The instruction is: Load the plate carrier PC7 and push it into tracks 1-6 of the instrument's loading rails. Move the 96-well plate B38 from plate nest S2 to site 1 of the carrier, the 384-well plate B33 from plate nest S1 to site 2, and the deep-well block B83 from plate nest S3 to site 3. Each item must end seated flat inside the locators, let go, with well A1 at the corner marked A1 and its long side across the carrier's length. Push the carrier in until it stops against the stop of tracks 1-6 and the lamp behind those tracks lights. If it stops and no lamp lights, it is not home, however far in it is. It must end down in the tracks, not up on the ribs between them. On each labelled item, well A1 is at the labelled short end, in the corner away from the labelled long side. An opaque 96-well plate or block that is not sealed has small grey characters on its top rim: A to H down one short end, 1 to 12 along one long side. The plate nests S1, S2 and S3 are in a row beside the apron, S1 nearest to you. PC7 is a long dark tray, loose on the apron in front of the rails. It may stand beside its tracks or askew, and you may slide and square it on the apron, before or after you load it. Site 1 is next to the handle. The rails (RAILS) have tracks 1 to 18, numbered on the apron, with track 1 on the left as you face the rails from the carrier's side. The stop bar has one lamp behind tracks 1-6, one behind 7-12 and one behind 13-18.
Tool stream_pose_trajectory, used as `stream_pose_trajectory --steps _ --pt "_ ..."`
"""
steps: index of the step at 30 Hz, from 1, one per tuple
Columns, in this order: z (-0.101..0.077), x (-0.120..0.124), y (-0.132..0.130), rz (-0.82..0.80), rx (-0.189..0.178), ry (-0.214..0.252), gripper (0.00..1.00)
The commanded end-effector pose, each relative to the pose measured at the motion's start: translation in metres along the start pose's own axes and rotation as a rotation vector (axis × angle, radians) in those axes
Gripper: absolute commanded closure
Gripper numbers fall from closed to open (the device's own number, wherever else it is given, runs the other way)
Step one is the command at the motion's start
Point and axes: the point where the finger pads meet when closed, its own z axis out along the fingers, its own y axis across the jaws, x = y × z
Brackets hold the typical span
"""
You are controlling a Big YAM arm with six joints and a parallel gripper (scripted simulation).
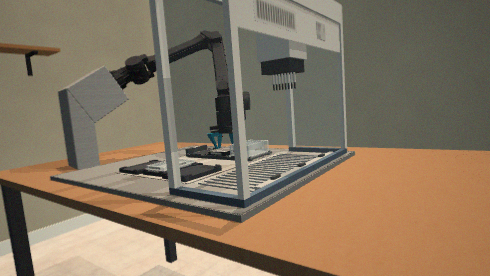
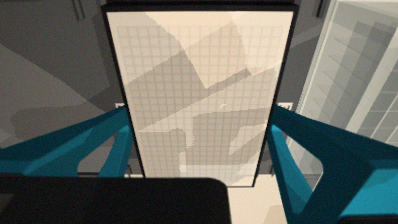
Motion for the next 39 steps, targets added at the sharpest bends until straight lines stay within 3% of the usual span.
stream_pose_trajectory --steps 1,26,27,39 --pt "0.0017 -0.0042 -0.0072 -0.008 0.011 -0.006 1.0" --pt "0.0014 -0.0003 -0.0037 -0.002 0.008 -0.004 1.0" --pt "-0.006 -0.0025 -0.008 -0.007 0.019 -0.004 0.04" --pt "-0.006 -0.0025 -0.008 -0.007 0.019 -0.004 0.04"
